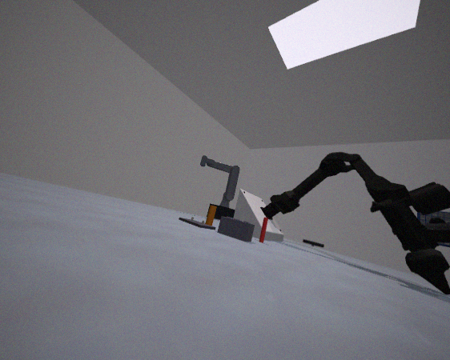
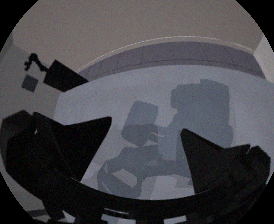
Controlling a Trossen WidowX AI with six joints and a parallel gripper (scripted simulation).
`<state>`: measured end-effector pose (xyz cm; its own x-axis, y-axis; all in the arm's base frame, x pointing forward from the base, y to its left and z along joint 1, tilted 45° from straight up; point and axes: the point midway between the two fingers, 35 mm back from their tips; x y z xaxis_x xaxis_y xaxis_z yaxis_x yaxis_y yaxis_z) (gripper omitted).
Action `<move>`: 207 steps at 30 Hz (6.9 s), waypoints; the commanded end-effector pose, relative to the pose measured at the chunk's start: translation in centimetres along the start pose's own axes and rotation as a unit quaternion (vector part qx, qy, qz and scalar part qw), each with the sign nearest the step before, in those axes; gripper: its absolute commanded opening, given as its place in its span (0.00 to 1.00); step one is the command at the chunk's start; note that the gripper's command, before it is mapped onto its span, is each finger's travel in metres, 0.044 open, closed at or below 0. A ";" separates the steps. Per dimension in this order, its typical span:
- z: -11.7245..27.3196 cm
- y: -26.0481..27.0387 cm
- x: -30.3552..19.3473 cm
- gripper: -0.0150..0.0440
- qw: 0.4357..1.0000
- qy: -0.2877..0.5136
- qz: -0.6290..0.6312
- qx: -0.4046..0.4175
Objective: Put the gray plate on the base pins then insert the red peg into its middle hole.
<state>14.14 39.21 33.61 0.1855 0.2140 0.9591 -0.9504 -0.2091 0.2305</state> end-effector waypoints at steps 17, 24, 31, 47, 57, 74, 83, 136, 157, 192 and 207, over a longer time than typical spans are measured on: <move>19.1 -19.0 -13.5 1.00 0.794 0.028 -0.521 -0.313; 29.2 -19.6 -20.1 1.00 0.551 -0.036 -0.752 -0.361; 38.4 -16.2 -25.7 1.00 0.217 -0.130 -0.912 -0.324; 35.1 -17.6 -30.0 1.00 0.144 -0.150 -0.930 -0.303; 33.8 -18.2 -30.9 1.00 0.144 -0.150 -0.930 -0.303; 31.8 -19.3 -32.3 1.00 0.144 -0.150 -0.930 -0.303; 30.7 -19.8 -33.1 1.00 0.145 -0.150 -0.930 -0.303; 34.3 -18.9 -30.2 0.25 0.143 -0.147 -0.930 -0.305; 39.0 -16.2 -26.4 0.25 0.144 -0.149 -0.930 -0.305; 41.7 -18.6 -34.6 0.25 0.095 -0.166 -0.935 -0.298; 42.4 -19.3 -39.4 0.25 0.069 -0.174 -0.937 -0.294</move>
<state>35.93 -5.13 -0.66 0.0380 -0.7153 -0.6978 0.9975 -0.0140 0.0686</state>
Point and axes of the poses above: the point midway between the two fingers, 35 mm back from their tips, its own z axis back along the fingers, its own y axis across the jaws, x = y × z, and after that the axes turned 3 degrees about z, right-handed
